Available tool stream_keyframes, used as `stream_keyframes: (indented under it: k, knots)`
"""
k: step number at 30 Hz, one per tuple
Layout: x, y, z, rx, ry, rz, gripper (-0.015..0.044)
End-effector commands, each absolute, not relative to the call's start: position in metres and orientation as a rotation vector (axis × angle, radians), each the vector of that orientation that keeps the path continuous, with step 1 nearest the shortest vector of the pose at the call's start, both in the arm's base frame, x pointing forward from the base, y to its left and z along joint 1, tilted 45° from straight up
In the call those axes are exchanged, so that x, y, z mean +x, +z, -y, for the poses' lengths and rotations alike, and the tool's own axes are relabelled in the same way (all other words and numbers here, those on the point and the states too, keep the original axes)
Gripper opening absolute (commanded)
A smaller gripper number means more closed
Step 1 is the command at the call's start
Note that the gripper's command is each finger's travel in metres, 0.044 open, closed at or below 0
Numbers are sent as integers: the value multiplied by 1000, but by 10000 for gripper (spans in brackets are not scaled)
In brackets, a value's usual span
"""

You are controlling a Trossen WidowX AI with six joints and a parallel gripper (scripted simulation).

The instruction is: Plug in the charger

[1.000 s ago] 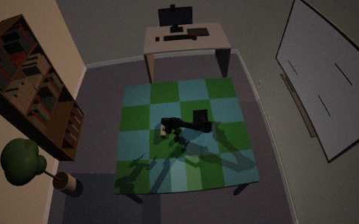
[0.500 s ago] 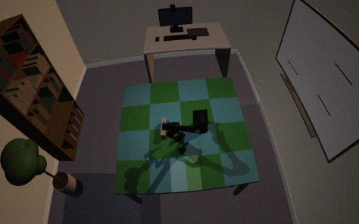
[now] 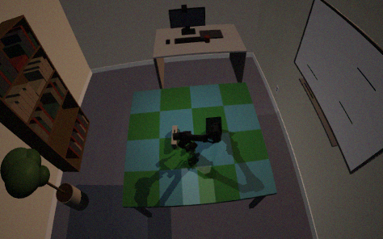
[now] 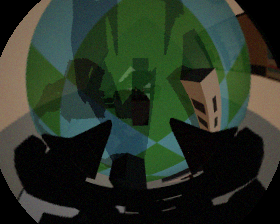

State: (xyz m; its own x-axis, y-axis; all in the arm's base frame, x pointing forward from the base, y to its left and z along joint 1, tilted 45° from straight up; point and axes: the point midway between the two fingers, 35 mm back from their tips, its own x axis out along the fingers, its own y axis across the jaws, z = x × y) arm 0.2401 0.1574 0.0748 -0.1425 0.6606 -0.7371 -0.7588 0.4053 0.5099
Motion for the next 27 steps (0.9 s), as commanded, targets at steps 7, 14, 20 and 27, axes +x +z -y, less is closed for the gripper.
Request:
stream_keyframes:
  k: [7,14,20,27]
  knots:
    - [238,65,-166,-98,1233,-1199,440]
    - [238,57,-174,-98,1232,-1199,440]
    - [237,51,-181,-98,1233,-1199,440]
    - [235,43,-189,-97,1233,-1199,440]
